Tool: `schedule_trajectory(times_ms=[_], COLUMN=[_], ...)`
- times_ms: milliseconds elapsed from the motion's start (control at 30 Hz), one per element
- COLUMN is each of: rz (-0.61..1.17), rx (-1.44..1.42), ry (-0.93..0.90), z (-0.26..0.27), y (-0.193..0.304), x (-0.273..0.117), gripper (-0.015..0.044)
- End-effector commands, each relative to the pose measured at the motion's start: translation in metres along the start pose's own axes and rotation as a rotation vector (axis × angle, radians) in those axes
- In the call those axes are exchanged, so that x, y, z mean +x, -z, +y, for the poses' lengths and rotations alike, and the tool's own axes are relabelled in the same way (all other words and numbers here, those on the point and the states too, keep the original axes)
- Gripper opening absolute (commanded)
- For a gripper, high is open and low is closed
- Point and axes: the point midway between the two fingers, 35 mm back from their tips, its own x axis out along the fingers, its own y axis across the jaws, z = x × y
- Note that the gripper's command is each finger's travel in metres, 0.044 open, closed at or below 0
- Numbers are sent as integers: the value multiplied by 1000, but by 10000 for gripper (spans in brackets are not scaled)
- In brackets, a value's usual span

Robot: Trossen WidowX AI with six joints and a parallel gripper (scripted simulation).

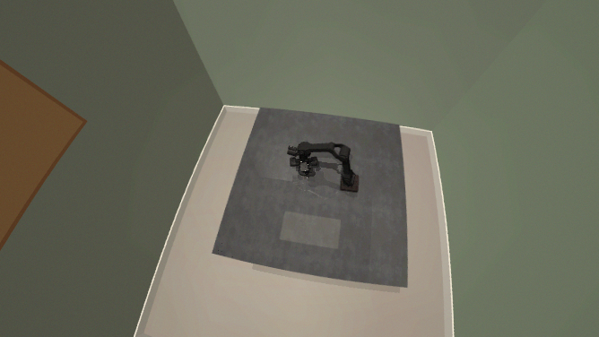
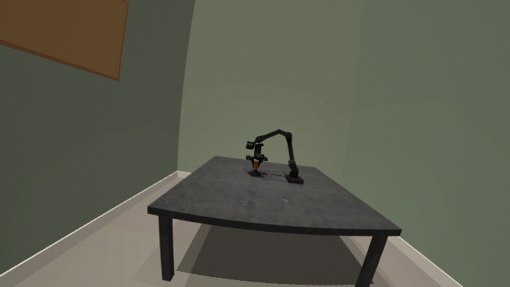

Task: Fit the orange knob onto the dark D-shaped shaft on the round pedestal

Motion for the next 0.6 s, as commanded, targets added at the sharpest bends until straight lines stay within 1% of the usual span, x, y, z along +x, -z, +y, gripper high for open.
schedule_trajectory(times_ms=[0, 367, 567], rz=[1, 1, 1], rx=[-4, -13, -203], ry=[1, 1, 1], z=[0, 0, -2], y=[1, 2, 1], x=[1, -5, -4], gripper=[0, 0, 0])
